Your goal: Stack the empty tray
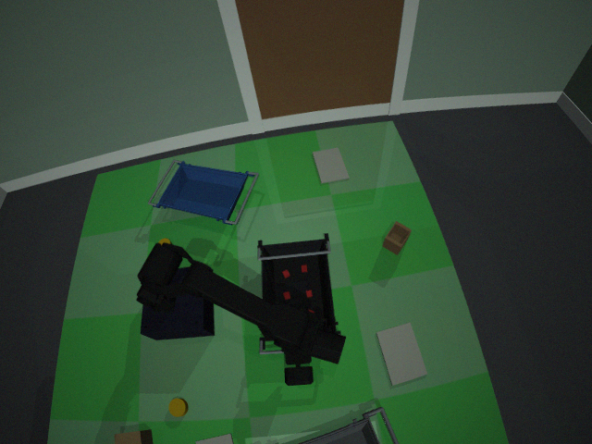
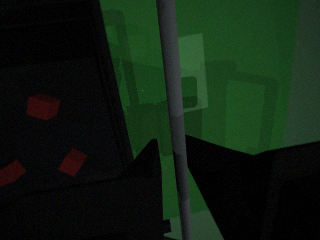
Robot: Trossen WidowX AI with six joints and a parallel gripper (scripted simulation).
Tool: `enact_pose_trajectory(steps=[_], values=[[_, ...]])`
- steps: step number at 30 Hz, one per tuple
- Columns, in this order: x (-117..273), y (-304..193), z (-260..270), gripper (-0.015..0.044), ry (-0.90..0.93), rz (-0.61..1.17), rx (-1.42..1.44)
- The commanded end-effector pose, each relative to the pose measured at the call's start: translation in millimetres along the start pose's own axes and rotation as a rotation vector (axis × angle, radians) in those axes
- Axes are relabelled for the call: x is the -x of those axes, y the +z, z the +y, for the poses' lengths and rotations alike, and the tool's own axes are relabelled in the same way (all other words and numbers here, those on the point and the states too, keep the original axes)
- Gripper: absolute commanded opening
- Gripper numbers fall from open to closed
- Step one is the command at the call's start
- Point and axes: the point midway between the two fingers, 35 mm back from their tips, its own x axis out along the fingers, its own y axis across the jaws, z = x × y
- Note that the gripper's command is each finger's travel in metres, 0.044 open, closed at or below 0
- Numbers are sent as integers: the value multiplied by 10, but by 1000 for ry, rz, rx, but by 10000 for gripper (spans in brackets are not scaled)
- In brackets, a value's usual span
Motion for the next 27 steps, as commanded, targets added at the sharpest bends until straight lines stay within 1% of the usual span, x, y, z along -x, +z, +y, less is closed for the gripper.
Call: enact_pose_trajectory(steps=[1,9,16,19,25,27], values=[[111,31,130,82,8,-12,5],[143,30,428,82,11,-12,5],[-46,30,680,82,13,-12,5],[23,35,673,82,13,-12,5],[366,40,643,82,12,-12,5],[408,38,640,82,12,-12,5]])
